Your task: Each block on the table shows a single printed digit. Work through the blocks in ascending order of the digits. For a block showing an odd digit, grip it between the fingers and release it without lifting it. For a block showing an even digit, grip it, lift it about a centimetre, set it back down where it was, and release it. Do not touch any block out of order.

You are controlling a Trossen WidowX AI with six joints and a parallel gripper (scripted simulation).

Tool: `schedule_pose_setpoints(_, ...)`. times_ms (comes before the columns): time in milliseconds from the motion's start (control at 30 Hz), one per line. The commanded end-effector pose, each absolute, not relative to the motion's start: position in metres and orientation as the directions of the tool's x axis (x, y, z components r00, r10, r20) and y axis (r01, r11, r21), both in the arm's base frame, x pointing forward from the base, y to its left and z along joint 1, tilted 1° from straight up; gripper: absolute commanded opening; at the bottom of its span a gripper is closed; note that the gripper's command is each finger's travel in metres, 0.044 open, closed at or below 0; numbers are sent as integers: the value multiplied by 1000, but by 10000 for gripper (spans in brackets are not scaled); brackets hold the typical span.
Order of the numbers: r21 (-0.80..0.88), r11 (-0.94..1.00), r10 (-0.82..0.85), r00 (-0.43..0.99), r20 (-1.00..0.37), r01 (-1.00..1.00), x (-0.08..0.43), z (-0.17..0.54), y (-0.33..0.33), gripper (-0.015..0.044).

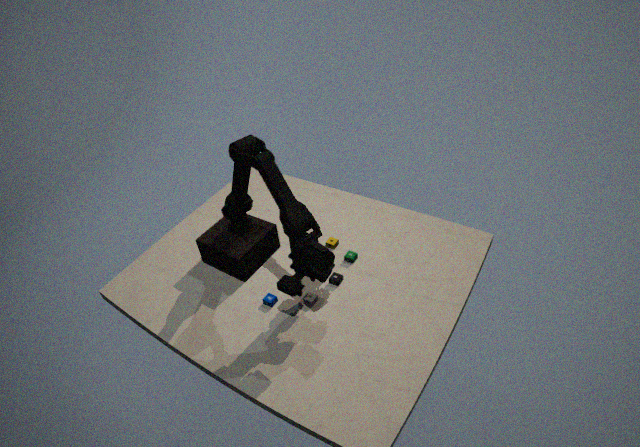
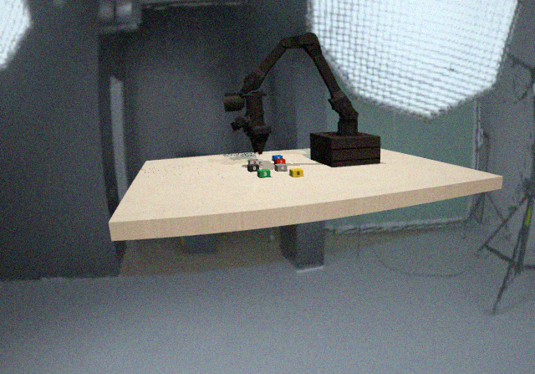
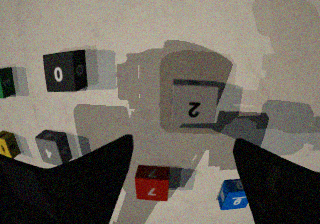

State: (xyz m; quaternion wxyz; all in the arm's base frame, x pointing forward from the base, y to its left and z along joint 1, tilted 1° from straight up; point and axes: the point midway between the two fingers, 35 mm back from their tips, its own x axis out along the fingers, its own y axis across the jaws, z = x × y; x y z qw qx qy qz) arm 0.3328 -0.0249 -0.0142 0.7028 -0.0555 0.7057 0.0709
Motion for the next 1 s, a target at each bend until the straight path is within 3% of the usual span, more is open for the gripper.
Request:
schedule_pose_setpoints(0,14,983,19,24,-1000,-184,338,-14,-25,400)
schedule_pose_setpoints(933,14,983,19,24,-1000,-184,339,-50,-24,400)
schedule_pose_setpoints(967,14,983,19,24,-1000,-184,339,-50,-24,374)
